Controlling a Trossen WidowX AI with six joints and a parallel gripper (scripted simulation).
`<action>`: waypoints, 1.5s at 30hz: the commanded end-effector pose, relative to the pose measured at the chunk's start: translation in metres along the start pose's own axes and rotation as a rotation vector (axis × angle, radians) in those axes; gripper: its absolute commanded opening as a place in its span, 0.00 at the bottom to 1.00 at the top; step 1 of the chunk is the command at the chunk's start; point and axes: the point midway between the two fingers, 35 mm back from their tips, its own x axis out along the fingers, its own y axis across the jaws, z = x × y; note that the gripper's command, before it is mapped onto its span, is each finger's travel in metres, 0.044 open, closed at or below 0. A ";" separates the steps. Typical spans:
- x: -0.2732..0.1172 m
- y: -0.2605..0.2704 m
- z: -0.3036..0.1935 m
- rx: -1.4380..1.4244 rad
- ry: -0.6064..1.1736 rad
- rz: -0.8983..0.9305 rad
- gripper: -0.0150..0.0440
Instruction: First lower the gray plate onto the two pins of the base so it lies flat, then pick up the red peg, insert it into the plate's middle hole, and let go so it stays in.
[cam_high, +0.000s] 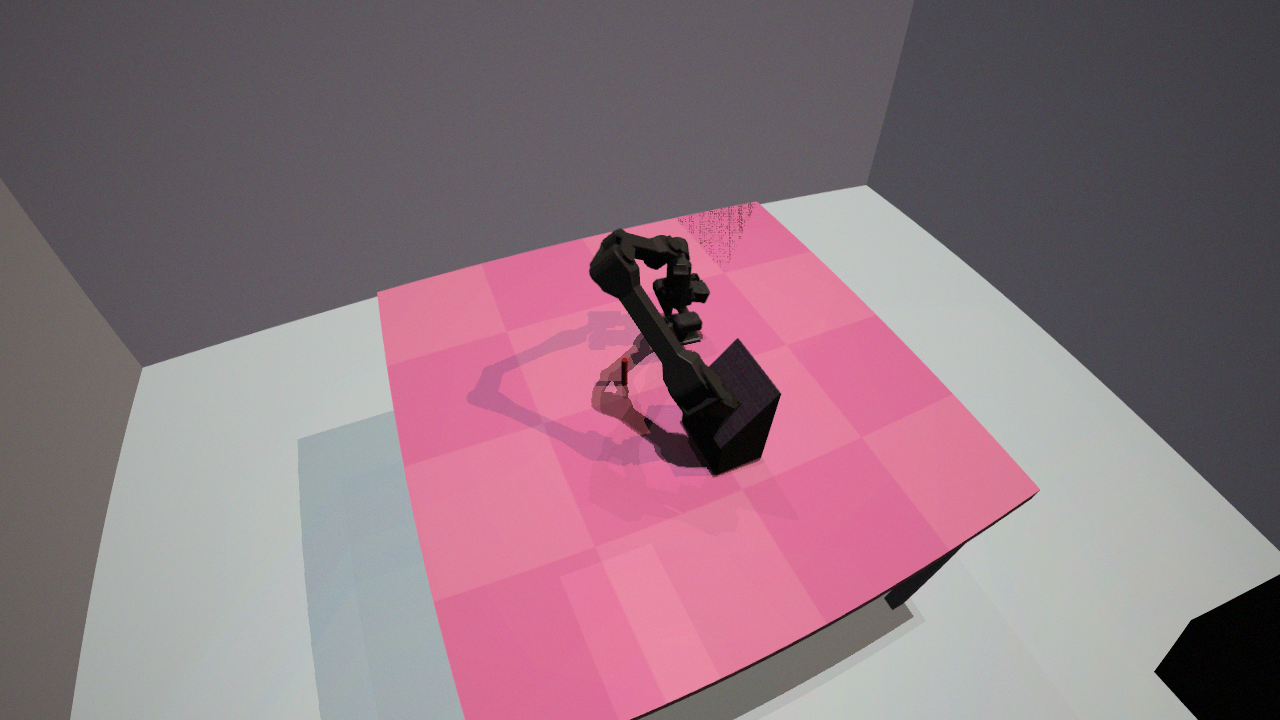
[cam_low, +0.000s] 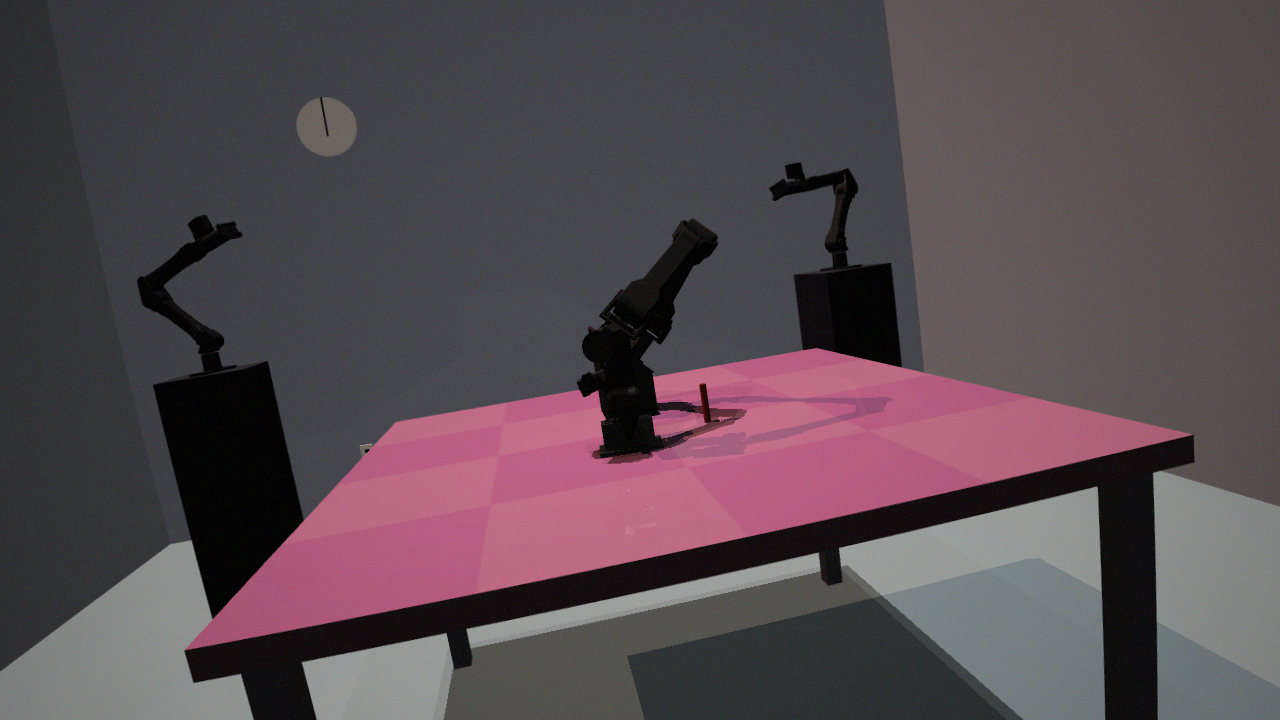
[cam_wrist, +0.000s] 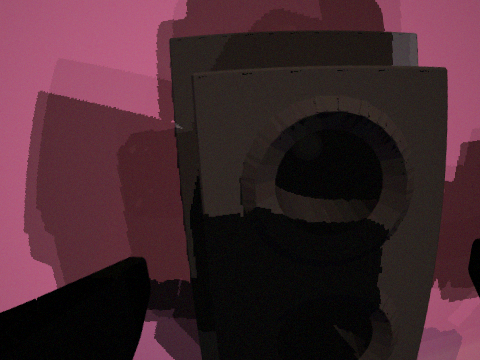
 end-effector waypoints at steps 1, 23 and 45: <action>-0.037 0.007 0.004 -0.003 -0.011 0.015 1.00; -0.121 -0.056 -0.116 -0.317 -0.009 0.009 1.00; -0.076 -0.112 -0.165 -0.504 0.003 0.007 1.00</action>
